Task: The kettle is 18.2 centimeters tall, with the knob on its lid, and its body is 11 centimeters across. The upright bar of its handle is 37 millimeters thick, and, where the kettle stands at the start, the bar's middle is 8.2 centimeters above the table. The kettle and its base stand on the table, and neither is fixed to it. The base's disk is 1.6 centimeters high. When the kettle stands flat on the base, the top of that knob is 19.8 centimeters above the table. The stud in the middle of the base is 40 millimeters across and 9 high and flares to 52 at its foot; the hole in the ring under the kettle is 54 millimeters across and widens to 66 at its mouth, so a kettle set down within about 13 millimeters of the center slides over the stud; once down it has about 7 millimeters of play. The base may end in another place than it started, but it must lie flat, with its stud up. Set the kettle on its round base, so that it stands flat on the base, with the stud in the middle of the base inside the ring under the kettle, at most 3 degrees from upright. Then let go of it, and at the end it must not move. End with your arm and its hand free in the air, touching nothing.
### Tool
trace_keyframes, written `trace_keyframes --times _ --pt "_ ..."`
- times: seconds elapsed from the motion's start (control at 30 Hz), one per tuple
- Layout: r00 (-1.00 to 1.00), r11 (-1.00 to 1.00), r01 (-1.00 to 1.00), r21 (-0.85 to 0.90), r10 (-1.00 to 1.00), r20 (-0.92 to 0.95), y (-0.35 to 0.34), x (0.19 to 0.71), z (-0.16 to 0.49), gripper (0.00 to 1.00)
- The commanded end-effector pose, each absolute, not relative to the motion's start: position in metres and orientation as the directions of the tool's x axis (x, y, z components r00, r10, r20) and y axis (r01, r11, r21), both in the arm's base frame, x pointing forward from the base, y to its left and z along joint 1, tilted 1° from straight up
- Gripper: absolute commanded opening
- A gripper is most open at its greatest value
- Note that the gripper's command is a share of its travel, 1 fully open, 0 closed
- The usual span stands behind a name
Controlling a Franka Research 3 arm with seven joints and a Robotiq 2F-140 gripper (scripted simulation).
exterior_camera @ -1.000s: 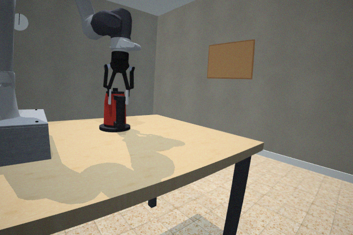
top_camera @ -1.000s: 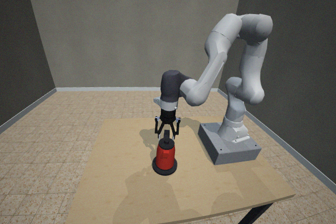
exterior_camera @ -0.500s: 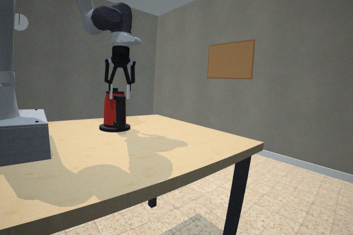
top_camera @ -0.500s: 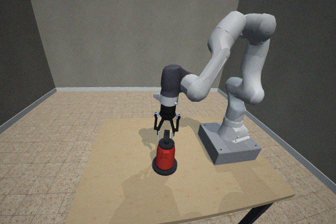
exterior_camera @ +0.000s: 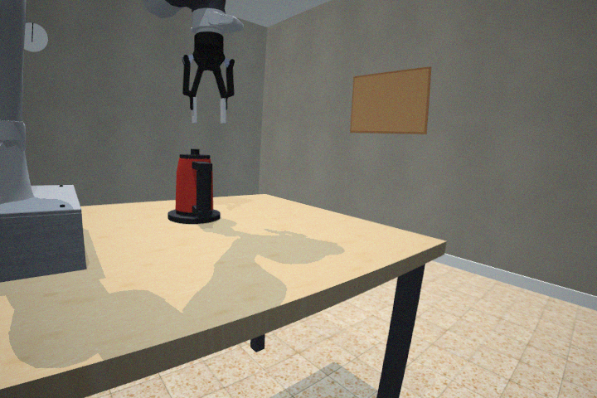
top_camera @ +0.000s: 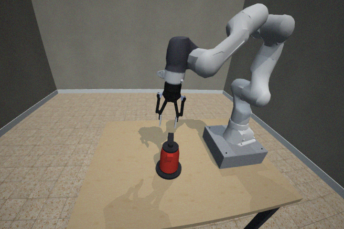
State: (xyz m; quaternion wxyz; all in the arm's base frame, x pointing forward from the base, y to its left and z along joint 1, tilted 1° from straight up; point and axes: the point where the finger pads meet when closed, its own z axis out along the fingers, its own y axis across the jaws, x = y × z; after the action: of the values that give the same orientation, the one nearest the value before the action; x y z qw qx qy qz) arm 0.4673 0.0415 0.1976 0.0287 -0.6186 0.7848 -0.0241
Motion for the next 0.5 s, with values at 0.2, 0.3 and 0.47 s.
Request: trace_keyframes --times 0.2,0.3,0.47 --pt "-0.231 0.231 -0.973 -0.017 -0.973 0.0 0.0421 0.4491 0.2175 0.47" --pt "-0.231 0.231 -0.973 -0.017 -0.973 0.0 0.0421 0.4491 0.2175 0.47" --pt "-0.231 0.231 -0.973 -0.017 -0.973 0.0 0.0421 0.4491 0.2175 0.47"
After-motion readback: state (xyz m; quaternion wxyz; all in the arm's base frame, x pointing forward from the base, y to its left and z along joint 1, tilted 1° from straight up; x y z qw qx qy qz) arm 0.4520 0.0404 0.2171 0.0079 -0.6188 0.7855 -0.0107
